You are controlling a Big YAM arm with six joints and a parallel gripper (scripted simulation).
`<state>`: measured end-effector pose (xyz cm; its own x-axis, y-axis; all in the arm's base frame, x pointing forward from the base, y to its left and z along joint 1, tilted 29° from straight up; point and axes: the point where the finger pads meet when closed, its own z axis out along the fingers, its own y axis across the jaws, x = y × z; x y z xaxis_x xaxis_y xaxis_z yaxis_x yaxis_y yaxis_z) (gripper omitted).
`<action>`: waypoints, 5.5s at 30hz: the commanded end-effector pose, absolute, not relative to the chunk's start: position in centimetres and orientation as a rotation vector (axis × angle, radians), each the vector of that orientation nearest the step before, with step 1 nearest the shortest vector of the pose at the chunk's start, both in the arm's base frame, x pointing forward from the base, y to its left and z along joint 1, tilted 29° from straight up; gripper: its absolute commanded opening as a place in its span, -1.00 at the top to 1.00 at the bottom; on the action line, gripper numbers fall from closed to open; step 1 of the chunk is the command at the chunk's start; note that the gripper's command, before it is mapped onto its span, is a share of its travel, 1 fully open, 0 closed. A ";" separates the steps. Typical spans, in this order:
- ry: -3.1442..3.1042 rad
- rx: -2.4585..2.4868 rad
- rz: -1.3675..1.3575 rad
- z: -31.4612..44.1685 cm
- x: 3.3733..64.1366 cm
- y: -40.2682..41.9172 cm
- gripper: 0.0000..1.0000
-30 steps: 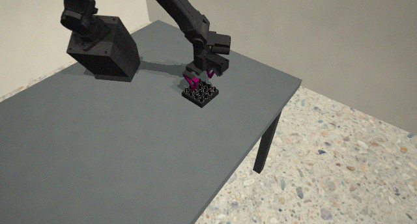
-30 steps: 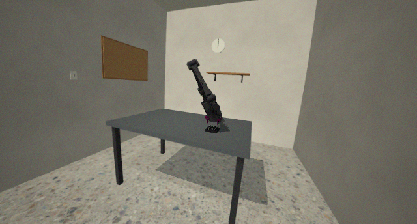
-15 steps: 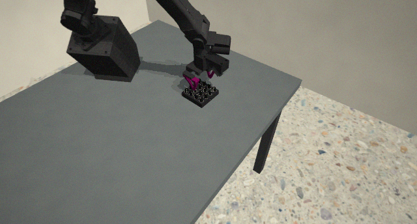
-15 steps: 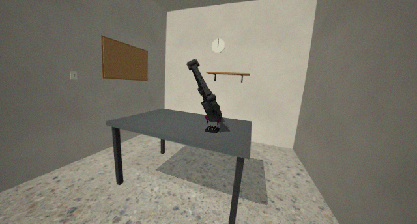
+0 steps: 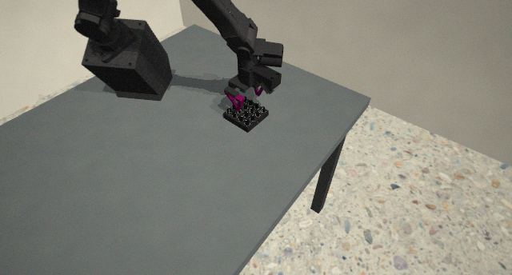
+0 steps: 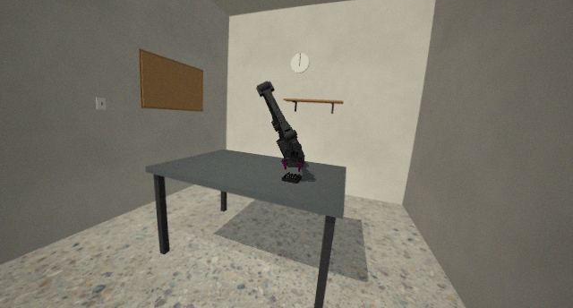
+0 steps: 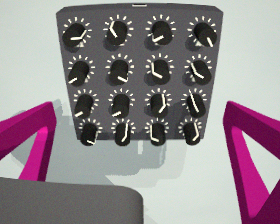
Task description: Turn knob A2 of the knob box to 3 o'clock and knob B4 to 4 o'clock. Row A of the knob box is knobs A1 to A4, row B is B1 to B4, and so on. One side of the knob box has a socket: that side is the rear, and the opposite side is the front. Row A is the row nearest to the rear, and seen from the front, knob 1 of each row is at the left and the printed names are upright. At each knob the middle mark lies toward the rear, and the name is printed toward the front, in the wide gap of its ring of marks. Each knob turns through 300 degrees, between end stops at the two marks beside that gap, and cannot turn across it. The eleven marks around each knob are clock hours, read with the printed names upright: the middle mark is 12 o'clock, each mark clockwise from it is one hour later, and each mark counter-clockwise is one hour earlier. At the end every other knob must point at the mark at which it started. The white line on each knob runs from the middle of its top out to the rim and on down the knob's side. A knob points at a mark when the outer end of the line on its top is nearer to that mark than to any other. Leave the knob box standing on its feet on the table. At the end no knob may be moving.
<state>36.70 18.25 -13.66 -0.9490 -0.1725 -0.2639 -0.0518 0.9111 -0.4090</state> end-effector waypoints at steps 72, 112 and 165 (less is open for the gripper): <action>2.752 -0.168 -0.548 -13.1 36.5 19.5 -1.00; 2.755 -0.162 -0.547 -14.5 31.8 18.4 -1.00; 2.754 -0.160 -0.545 -14.4 31.9 18.4 -1.00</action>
